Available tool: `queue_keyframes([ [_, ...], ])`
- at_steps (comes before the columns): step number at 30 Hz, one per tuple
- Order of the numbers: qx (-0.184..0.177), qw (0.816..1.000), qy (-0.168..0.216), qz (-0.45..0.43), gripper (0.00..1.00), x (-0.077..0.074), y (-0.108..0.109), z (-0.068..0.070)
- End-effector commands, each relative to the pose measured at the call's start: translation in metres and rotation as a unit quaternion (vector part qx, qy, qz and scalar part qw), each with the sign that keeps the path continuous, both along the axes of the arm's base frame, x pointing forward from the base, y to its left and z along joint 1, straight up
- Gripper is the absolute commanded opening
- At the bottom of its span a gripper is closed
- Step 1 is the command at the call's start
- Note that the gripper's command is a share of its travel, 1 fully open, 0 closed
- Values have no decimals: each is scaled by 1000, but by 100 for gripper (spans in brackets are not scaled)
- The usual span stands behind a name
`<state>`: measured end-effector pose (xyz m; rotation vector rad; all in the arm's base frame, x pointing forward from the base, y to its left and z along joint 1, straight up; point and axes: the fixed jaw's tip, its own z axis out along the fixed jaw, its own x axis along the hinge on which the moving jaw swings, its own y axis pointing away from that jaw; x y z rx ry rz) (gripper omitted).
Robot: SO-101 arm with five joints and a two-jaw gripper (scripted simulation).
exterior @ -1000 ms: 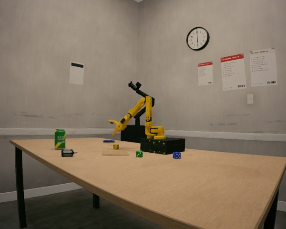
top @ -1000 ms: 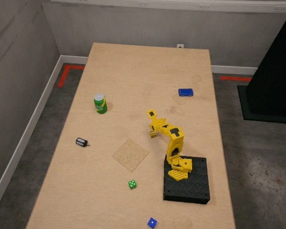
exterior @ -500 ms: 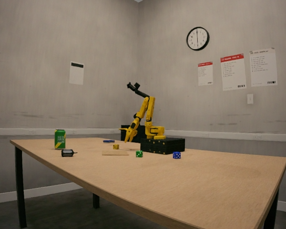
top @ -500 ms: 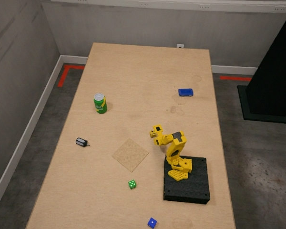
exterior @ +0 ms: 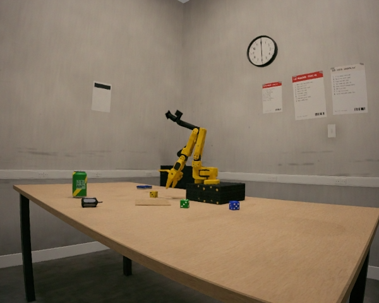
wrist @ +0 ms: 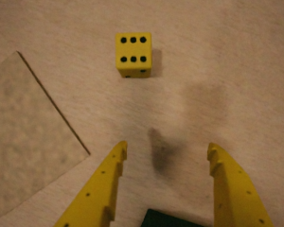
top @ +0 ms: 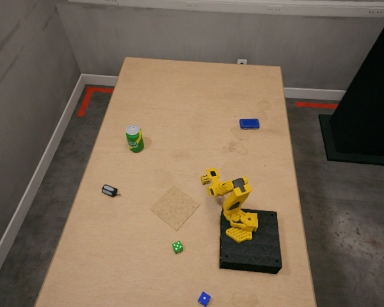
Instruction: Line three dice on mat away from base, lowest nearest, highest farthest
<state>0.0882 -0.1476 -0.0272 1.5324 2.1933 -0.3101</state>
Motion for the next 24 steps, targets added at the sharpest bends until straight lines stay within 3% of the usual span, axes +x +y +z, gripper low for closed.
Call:
queue_keyframes([
  [1, 2, 1000, -2, 0, 35, 4, -6, 1],
  [16, 12, 1000, 6, 1, 35, 22, -40, 1],
  [24, 14, 1000, 7, 1, 35, 25, -45, 1],
])
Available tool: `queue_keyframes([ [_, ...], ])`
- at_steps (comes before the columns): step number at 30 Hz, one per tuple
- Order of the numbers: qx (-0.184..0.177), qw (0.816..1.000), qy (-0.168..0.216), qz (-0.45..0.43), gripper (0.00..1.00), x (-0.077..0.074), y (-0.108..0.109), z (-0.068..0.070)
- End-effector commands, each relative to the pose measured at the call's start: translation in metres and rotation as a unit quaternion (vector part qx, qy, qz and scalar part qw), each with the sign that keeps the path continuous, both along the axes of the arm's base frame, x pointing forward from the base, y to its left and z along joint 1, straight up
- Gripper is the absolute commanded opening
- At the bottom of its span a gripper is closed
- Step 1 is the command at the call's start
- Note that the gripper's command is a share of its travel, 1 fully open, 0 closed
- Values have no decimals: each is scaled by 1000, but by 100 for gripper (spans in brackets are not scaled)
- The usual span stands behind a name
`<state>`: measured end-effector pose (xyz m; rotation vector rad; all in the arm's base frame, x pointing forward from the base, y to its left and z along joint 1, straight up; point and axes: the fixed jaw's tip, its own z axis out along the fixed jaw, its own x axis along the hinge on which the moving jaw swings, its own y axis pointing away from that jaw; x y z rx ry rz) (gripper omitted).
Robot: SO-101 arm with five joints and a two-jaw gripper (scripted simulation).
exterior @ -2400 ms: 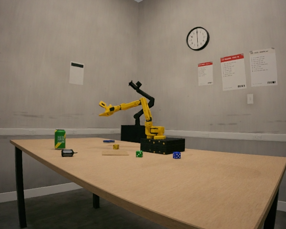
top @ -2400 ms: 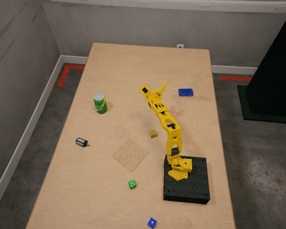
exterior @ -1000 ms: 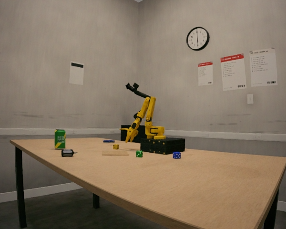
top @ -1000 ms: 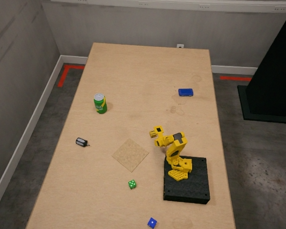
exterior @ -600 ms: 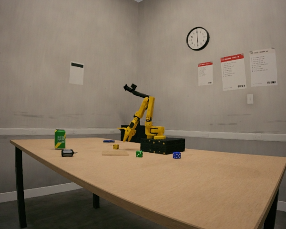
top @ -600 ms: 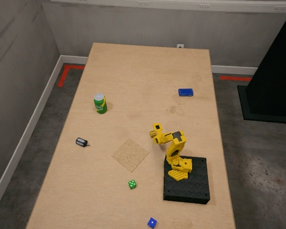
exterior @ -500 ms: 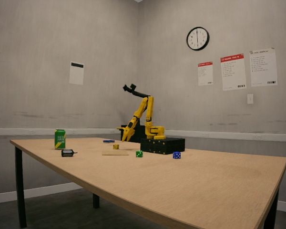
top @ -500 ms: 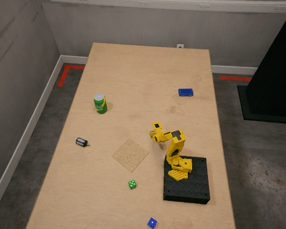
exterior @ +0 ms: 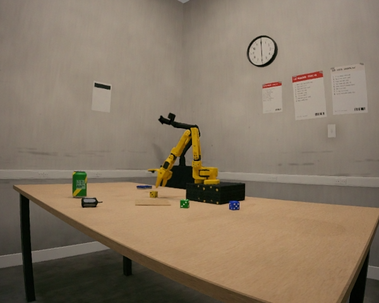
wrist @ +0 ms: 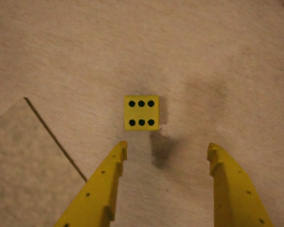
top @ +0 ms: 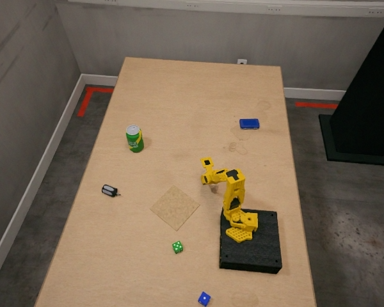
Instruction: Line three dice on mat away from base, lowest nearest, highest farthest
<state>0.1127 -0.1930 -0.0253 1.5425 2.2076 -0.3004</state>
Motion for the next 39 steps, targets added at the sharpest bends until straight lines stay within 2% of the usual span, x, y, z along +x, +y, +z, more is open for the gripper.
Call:
queue_keyframes([
  [1, 6, 1000, 3, 1, 35, 0, 0, -1],
  [39, 15, 1000, 8, 2, 35, 0, 2, -4],
])
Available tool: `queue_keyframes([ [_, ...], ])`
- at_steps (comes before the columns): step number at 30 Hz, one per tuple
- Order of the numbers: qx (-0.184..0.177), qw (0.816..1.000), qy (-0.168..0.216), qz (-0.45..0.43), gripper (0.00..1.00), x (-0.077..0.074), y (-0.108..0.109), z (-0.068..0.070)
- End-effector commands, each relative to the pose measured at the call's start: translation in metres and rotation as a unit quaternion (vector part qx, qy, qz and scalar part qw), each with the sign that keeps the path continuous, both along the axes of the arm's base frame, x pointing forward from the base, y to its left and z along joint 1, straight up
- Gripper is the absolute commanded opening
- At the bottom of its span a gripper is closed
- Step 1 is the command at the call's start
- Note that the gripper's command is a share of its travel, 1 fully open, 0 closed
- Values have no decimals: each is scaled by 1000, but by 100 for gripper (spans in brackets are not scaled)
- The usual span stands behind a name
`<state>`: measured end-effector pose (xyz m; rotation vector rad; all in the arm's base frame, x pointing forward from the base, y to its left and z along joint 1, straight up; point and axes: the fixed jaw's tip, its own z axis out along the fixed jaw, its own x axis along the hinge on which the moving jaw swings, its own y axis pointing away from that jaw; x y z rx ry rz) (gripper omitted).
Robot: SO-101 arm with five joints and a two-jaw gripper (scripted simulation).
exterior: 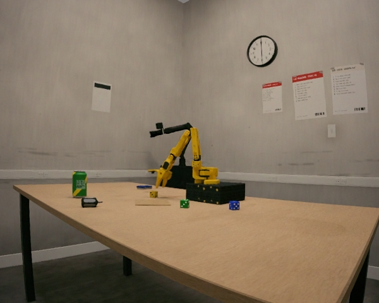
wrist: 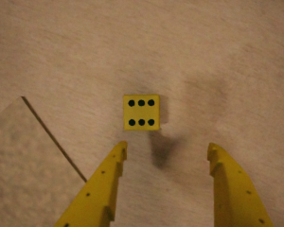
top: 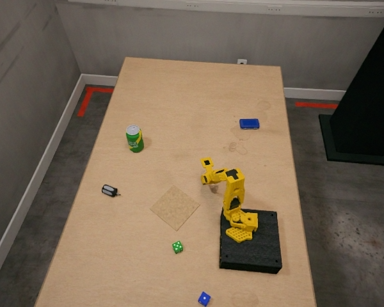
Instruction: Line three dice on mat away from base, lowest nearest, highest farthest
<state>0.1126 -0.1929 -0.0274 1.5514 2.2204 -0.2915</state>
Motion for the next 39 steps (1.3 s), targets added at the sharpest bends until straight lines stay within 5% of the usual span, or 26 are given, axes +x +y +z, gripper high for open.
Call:
queue_keyframes([
  [1, 8, 1000, 4, 2, 35, 0, 2, -2],
  [39, 6, 1000, 3, 1, 35, -3, 7, -2],
])
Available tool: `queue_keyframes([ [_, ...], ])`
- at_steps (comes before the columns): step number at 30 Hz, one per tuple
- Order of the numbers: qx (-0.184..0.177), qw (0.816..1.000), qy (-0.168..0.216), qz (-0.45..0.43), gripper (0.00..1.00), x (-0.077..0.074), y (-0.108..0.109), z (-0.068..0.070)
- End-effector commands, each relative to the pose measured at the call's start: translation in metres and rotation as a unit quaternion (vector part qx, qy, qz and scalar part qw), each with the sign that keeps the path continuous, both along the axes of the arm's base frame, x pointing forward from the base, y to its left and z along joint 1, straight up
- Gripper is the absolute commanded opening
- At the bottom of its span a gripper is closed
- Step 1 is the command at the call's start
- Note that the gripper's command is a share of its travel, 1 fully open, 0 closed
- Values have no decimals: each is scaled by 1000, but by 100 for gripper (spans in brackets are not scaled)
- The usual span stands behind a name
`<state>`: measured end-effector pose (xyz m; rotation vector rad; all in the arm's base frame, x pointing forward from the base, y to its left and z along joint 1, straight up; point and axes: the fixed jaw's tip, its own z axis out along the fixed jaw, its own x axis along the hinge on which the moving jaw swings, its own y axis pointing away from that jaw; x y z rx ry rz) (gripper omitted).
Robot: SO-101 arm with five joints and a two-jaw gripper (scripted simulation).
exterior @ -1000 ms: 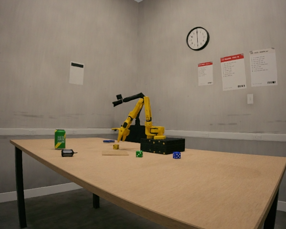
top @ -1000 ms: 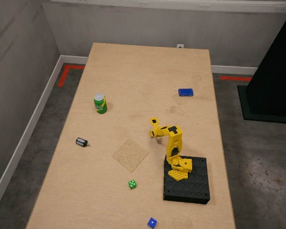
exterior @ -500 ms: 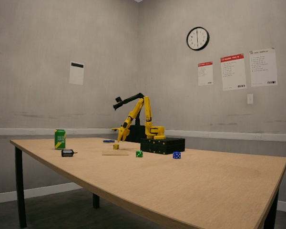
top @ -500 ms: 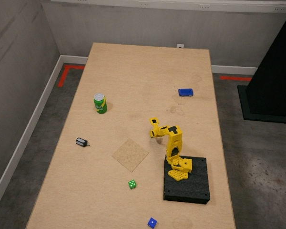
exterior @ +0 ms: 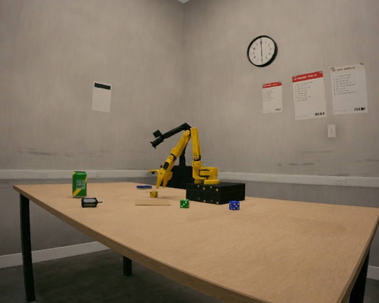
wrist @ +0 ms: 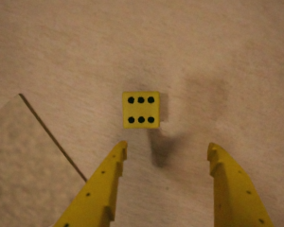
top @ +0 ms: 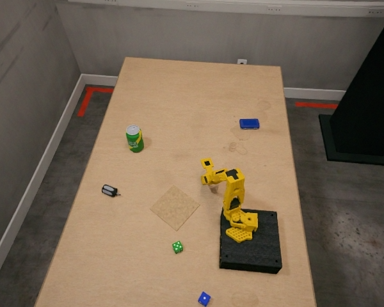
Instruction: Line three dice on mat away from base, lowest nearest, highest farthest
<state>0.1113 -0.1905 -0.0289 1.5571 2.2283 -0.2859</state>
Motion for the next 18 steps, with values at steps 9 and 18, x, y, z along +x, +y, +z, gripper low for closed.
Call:
queue_keyframes([
  [9, -4, 1000, -4, 1, 35, -11, 23, 1],
  [18, -10, 1000, -8, 0, 35, -22, 44, 0],
])
